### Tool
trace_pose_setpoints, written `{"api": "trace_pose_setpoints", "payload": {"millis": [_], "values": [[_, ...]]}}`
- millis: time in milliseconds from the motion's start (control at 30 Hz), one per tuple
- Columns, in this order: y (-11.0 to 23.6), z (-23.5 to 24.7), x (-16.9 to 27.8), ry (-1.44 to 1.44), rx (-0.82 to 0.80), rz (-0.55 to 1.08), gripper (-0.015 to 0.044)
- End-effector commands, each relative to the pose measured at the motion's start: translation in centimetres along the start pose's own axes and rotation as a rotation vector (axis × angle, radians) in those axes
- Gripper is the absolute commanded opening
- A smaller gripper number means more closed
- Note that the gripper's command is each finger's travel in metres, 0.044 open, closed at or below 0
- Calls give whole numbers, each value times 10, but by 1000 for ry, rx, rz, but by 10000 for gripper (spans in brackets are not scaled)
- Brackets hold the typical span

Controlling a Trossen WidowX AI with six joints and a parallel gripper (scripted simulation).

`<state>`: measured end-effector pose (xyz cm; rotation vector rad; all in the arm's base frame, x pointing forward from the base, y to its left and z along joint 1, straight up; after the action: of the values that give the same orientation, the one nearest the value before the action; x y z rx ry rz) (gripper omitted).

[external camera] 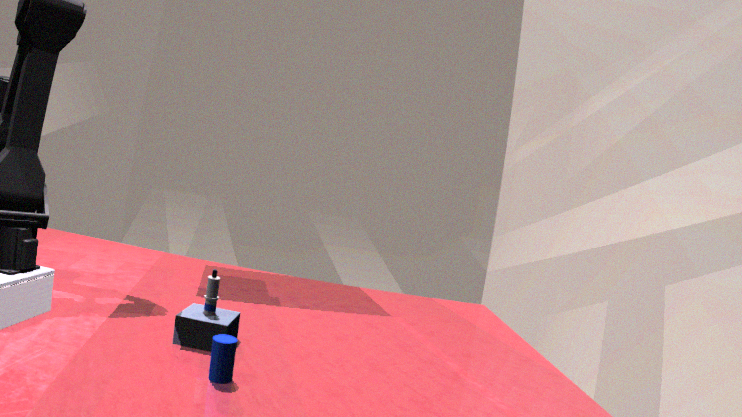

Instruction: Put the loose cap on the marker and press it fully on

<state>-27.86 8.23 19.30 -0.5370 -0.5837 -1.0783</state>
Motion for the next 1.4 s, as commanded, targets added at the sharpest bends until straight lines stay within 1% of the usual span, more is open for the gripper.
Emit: {"api": "trace_pose_setpoints", "payload": {"millis": [0,67,167,267,333,567,633,767,967,1033,1167,1367], "values": [[0,1,-1,0,-3,-4,374],[4,9,-7,1,-30,-36,321],[15,31,-24,5,-104,-125,245],[27,45,-39,12,-150,-197,245],[41,57,-56,25,-199,-282,245],[111,99,-108,52,-347,-593,245],[135,108,-119,54,-382,-682,245],[195,123,-137,55,-452,-878,245],[292,129,-147,23,-532,-1171,245],[316,129,-143,58,-519,-1253,245],[383,119,-134,-5,-549,-1449,245],[474,85,-102,-137,-577,-1725,245]]}}
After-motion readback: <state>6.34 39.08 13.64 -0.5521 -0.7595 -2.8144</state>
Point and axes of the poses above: the point midway between the two fingers, 35 mm back from their tips, its own y axis back along the fingers, its own z axis across the jaws, x = y × z, the point moved 2 cm from there along y, back along the fingers, and after that the axes turned 10 degrees about y, right-handed, at the moved point
